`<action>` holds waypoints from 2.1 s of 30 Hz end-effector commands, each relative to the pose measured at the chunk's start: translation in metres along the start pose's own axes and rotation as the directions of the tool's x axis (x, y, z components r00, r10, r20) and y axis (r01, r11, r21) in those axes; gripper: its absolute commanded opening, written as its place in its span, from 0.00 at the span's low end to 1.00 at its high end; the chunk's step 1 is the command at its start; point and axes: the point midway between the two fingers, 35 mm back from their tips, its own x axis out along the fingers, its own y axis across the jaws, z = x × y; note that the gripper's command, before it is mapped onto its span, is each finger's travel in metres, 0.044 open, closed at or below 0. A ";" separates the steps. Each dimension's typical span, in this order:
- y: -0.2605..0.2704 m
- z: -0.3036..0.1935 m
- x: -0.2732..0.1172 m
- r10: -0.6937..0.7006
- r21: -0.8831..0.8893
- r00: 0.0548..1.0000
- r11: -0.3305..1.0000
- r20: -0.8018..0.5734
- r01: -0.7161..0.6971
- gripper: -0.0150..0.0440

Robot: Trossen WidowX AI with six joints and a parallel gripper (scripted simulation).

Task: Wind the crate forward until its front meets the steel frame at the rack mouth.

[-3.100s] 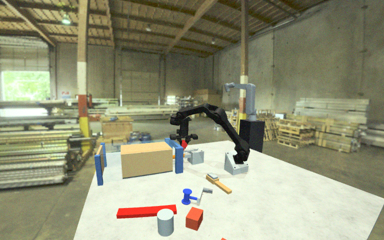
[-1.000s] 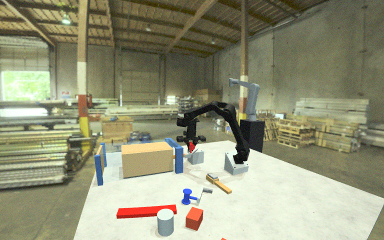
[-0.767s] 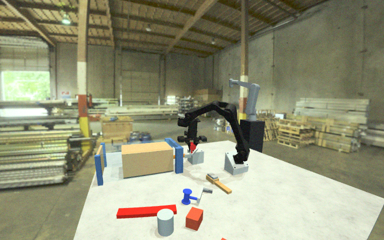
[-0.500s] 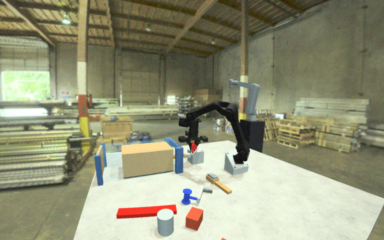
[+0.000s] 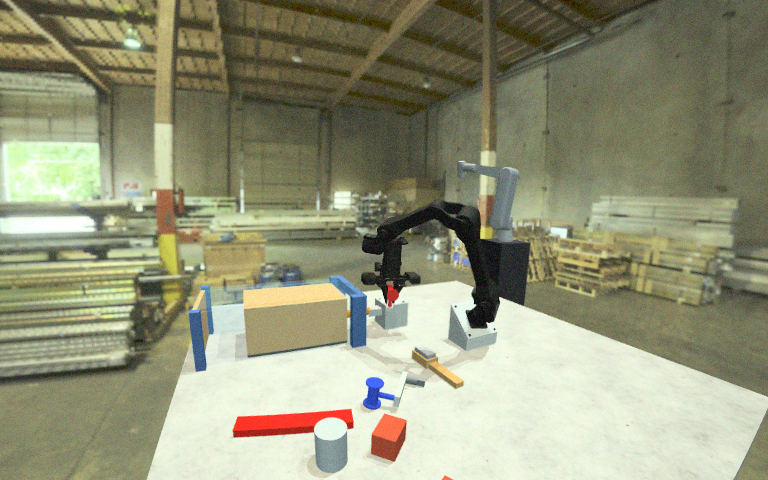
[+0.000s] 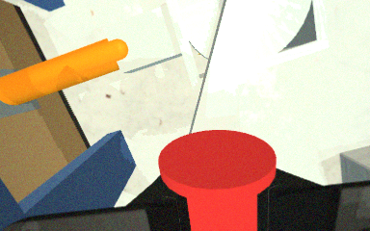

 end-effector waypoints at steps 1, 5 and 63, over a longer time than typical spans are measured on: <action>-0.014 -0.007 0.001 -0.023 0.014 1.000 1.000 -0.016 0.023 0.25; -0.018 -0.007 0.001 -0.023 0.014 1.000 1.000 -0.016 0.024 0.25; -0.079 0.004 -0.001 -0.026 0.016 1.000 1.000 -0.014 0.026 0.25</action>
